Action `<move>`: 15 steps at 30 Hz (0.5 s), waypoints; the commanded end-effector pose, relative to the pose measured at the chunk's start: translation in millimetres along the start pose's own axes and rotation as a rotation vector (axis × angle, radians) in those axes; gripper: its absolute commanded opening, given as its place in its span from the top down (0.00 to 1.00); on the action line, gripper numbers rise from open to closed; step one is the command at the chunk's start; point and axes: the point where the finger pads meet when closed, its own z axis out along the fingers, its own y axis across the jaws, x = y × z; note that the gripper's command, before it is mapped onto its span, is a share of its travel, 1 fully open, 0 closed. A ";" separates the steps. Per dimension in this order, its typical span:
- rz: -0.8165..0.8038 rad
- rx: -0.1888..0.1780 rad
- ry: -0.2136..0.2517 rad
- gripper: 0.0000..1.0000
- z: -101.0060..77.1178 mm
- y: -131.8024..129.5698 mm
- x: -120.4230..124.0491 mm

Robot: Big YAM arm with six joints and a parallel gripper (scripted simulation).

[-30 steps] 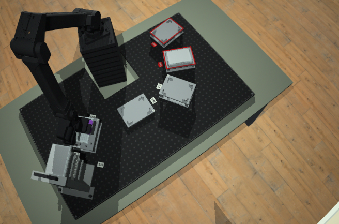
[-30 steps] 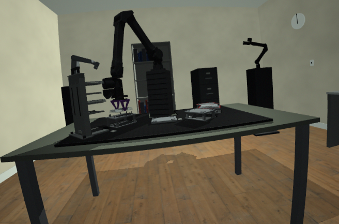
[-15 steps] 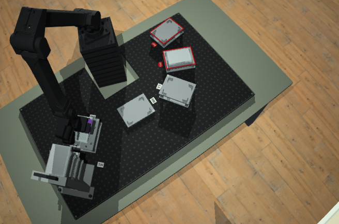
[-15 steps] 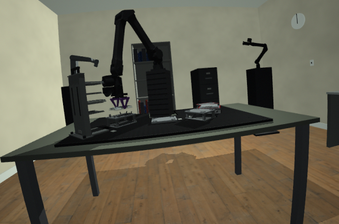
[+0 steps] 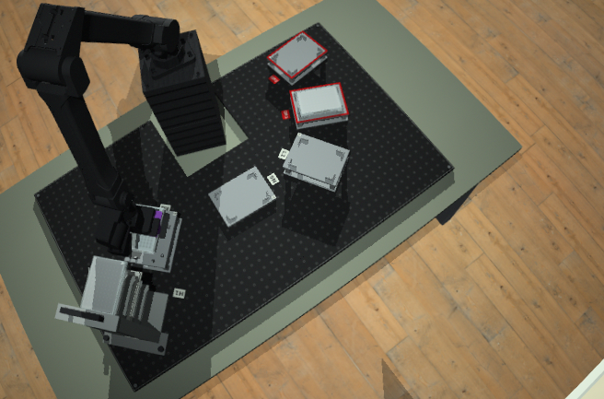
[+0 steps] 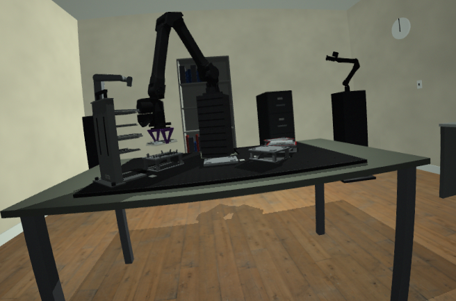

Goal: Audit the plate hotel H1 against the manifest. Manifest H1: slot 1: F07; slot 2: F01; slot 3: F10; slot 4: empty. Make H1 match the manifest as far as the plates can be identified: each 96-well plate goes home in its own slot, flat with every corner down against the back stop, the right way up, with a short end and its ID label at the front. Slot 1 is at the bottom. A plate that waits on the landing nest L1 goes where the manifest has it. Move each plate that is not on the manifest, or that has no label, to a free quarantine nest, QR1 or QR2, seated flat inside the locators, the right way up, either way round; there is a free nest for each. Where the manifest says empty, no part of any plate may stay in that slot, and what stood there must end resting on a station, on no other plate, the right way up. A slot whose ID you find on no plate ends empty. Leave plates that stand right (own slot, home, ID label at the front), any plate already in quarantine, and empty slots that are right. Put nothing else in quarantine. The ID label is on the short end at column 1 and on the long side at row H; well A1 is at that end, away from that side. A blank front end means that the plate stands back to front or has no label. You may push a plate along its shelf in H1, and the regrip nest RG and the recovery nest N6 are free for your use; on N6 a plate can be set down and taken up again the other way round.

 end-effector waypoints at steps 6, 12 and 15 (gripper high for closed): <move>0.011 0.003 -0.030 0.14 -23.4 -0.3 -11.0; 0.011 0.003 -0.031 0.14 -28.2 -0.5 -11.3; 0.011 0.003 -0.029 0.14 -33.3 -0.4 -10.0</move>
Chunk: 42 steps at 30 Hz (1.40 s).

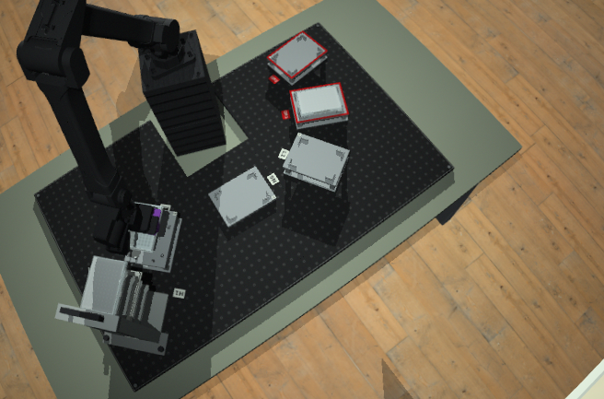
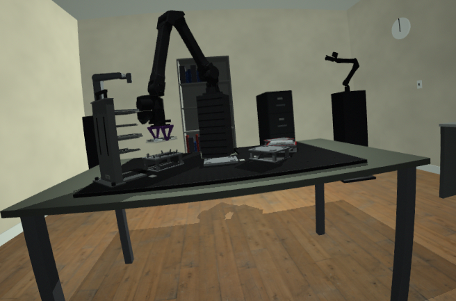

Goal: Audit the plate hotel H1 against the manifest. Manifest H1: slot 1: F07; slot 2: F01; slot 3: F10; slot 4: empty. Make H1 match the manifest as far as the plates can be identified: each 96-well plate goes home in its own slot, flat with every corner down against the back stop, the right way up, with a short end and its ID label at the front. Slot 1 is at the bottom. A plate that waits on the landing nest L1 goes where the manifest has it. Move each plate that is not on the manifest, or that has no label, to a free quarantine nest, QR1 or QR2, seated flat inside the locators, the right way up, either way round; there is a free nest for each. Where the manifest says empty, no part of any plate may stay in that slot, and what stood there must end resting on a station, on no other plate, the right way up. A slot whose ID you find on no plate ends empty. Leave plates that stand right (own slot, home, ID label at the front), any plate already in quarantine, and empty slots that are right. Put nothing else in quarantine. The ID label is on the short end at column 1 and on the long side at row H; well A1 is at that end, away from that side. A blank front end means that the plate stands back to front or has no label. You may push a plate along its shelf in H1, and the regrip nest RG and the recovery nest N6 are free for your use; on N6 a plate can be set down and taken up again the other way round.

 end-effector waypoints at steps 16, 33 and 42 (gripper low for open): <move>0.011 0.004 -0.039 0.14 -58.3 -1.5 -14.1; 0.011 0.003 -0.036 0.14 -97.9 -1.9 -10.9; 0.011 0.004 -0.048 0.14 -122.8 -2.8 -16.5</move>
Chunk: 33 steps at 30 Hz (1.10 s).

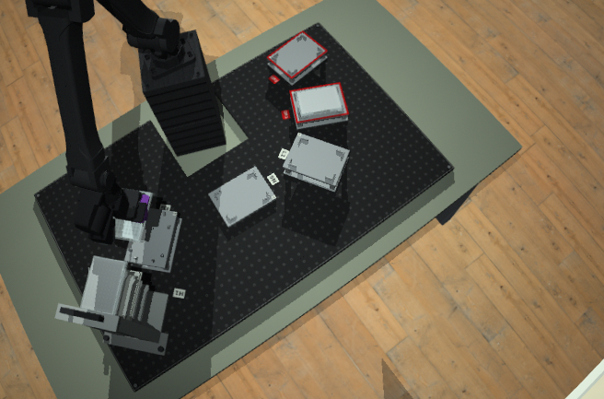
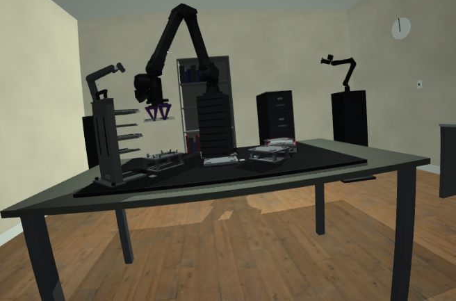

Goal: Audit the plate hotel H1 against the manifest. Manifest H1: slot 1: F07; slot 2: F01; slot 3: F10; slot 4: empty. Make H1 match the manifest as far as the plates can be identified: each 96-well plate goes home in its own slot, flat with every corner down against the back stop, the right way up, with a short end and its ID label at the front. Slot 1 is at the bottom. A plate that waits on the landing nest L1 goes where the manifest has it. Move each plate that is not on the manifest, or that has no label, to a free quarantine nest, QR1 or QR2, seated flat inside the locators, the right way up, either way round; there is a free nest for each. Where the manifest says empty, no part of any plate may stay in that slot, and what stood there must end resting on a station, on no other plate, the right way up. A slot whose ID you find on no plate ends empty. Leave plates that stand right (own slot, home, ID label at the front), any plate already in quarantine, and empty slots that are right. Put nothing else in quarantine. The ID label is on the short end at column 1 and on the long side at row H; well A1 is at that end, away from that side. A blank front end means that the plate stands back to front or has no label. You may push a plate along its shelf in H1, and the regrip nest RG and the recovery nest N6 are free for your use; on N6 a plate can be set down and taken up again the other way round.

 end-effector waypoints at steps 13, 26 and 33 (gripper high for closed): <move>-0.170 0.006 -0.057 0.14 -19.3 32.0 -3.7; -0.353 0.008 -0.067 0.14 -20.7 68.2 2.8; -0.468 0.011 -0.078 0.14 -23.5 81.9 -0.1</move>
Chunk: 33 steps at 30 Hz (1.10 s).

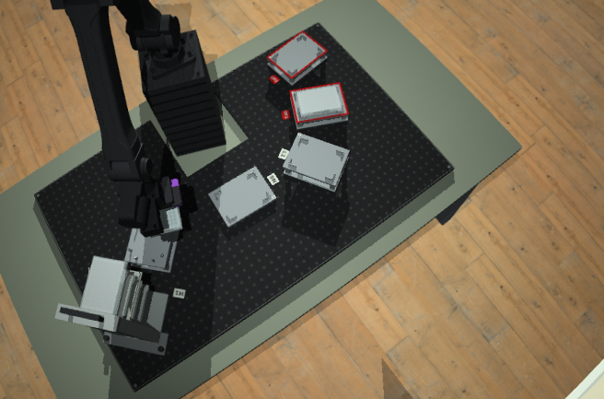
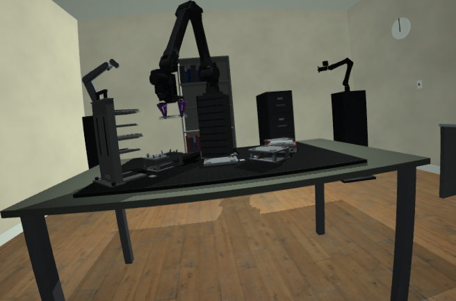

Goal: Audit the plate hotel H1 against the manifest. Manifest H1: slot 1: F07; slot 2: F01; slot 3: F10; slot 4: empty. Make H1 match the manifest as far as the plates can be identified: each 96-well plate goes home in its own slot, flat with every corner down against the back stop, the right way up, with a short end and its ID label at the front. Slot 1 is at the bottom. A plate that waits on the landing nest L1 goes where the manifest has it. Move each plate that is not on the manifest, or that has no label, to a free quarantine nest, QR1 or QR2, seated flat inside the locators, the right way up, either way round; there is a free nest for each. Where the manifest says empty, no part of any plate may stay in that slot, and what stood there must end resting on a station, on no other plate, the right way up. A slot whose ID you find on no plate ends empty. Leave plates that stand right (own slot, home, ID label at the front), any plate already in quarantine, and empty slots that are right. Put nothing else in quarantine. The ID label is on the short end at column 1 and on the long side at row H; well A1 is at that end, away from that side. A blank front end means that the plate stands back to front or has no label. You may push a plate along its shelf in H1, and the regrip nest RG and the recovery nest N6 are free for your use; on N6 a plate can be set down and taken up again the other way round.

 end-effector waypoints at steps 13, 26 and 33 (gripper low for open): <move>-0.256 0.019 -0.053 0.14 -13.3 15.8 -11.0; -0.440 0.027 -0.073 0.14 -17.1 51.3 -17.8; -0.556 0.020 -0.051 0.14 -12.0 75.5 -0.8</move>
